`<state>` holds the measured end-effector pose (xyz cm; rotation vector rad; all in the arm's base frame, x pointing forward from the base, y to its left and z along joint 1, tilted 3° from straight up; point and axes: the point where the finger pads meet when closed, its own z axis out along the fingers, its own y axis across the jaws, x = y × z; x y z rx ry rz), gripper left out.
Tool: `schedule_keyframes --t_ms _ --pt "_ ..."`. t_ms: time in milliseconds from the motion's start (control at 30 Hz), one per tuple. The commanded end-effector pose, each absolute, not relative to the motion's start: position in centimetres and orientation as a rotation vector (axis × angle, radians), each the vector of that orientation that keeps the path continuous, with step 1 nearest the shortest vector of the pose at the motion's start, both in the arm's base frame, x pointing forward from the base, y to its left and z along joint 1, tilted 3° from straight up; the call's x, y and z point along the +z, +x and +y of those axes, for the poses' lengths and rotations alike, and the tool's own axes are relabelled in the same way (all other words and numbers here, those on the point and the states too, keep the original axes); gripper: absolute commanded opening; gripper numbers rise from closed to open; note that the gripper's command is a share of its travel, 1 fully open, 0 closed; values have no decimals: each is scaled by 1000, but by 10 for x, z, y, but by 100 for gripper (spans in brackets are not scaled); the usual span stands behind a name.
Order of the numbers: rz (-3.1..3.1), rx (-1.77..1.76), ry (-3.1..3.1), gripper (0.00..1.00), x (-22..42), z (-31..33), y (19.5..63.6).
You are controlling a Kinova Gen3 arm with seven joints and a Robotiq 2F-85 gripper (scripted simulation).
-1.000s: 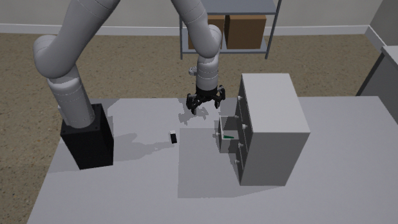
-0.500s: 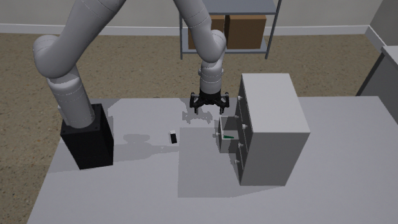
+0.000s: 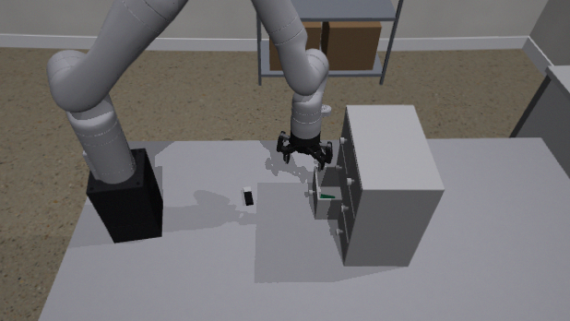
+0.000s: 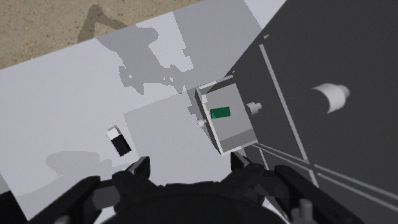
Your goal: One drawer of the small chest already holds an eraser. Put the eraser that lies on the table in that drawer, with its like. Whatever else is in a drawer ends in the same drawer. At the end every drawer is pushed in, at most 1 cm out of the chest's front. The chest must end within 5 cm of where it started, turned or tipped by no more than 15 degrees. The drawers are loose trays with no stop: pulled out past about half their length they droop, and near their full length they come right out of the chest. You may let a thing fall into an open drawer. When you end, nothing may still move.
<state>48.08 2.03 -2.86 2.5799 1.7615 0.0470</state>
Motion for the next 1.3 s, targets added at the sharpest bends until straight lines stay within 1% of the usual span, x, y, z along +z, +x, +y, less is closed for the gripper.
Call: schedule_keyframes --t_ms 0,767,1267 --pt "1707 43 2615 100 -32 20 482" --pt "1227 66 2871 100 -46 19 497" --pt "1058 73 2937 100 -51 18 501"
